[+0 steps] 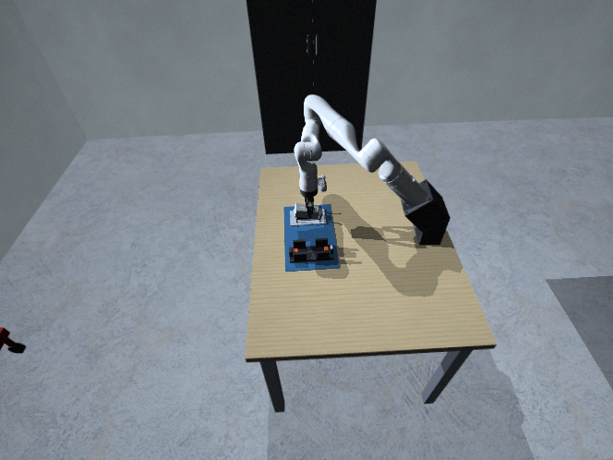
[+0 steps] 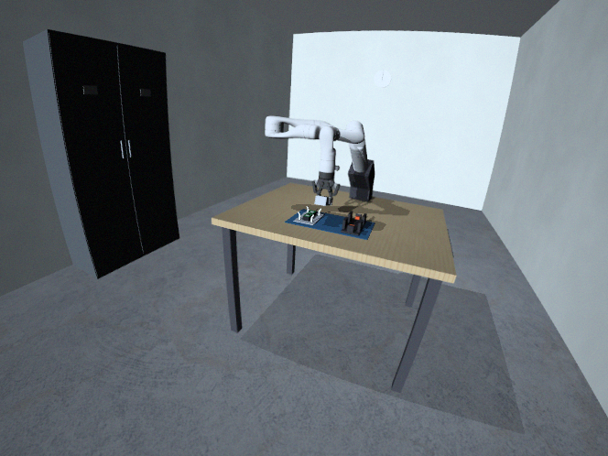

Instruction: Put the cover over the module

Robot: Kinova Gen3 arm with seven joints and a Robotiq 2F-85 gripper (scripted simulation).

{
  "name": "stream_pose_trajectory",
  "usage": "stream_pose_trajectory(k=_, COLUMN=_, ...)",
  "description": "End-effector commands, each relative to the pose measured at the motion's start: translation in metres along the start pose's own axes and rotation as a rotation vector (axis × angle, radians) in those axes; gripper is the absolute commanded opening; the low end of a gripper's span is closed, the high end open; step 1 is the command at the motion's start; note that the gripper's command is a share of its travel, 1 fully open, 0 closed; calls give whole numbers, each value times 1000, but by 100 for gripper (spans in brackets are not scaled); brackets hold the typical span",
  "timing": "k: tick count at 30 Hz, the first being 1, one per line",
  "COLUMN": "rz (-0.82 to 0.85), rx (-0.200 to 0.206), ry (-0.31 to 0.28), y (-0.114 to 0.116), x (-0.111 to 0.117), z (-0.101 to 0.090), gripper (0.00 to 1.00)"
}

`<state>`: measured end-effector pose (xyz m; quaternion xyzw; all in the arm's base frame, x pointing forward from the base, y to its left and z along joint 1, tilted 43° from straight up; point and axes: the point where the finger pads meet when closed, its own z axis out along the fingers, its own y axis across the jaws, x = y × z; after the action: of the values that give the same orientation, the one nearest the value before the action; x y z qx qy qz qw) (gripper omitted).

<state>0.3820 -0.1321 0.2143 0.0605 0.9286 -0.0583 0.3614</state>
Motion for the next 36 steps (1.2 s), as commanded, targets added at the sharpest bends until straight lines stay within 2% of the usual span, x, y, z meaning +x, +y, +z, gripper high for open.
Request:
stream_pose_trajectory(k=1, rz=6, rx=1, ry=1, y=-11, x=1, z=3, gripper=0)
stream_pose_trajectory(k=9, rz=15, rx=0, ry=3, y=-57, x=5, z=16, gripper=0)
stream_pose_trajectory(k=17, rz=6, rx=1, ry=2, y=-57, x=4, z=16, gripper=0)
stream_pose_trajectory(k=26, rz=15, rx=0, ry=3, y=-75, x=7, z=21, gripper=0)
stream_pose_trajectory(k=36, rz=13, rx=0, ry=3, y=-74, x=6, z=21, gripper=0)
